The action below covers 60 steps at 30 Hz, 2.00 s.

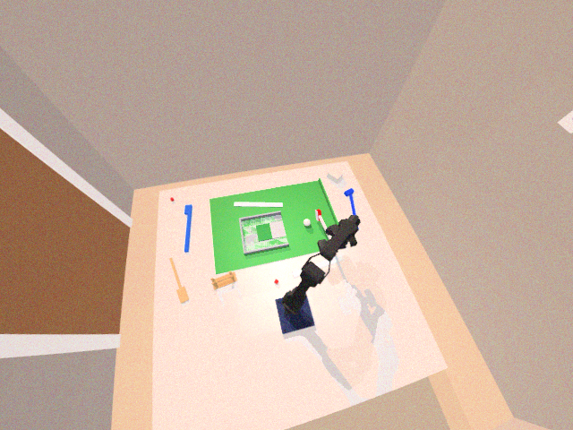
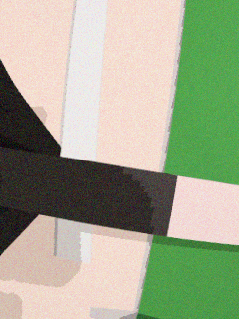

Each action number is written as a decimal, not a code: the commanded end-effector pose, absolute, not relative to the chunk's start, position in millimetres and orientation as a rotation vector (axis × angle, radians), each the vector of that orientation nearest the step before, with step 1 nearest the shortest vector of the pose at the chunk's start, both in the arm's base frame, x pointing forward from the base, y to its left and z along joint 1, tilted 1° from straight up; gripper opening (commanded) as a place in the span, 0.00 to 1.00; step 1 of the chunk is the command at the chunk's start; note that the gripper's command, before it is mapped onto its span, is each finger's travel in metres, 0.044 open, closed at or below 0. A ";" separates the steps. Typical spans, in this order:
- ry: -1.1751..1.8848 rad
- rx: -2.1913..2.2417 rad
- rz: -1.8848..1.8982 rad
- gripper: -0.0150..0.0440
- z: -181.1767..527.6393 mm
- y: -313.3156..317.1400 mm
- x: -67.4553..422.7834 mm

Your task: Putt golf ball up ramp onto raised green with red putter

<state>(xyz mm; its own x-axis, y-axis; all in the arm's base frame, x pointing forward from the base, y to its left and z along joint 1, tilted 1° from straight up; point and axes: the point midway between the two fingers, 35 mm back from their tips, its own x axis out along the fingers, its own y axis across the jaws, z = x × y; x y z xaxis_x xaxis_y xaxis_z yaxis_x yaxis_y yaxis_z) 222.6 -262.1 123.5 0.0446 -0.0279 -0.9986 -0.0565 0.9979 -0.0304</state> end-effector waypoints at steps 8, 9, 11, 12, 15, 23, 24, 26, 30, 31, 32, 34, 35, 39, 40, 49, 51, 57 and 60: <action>1.526 -0.064 0.018 0.25 106.6 -262.9 223.6; 1.526 -0.064 0.018 0.25 105.0 -262.9 223.7; 1.526 -0.064 0.018 0.25 101.7 -263.0 223.7; 1.526 -0.064 0.018 0.25 100.1 -262.9 223.7; 1.526 -0.064 0.018 0.25 96.3 -262.9 223.8; 1.528 -0.066 0.023 0.25 99.4 -262.4 223.2; 1.528 -0.066 0.023 0.25 99.4 -262.4 223.2; 1.528 -0.066 0.023 0.25 99.4 -264.5 223.4; 1.527 -0.066 0.020 0.25 98.8 -276.3 224.4; 1.527 -0.066 0.019 0.25 98.5 -280.1 224.7; 1.526 -0.066 0.018 0.25 98.3 -283.8 224.9; 1.526 -0.067 0.017 0.25 97.7 -290.4 225.1; 1.526 -0.067 0.016 0.25 97.5 -292.3 225.1; 1.527 -0.061 0.010 0.25 97.1 -290.3 224.3; 1.527 -0.061 0.010 0.25 97.1 -290.3 224.3; 1.525 -0.058 0.021 0.25 97.5 -195.7 227.6; 1.525 -0.057 0.024 0.25 94.8 -171.7 223.3; 1.525 -0.056 0.026 0.25 94.5 -154.9 219.0; 1.525 -0.056 0.026 0.25 103.5 -155.3 219.4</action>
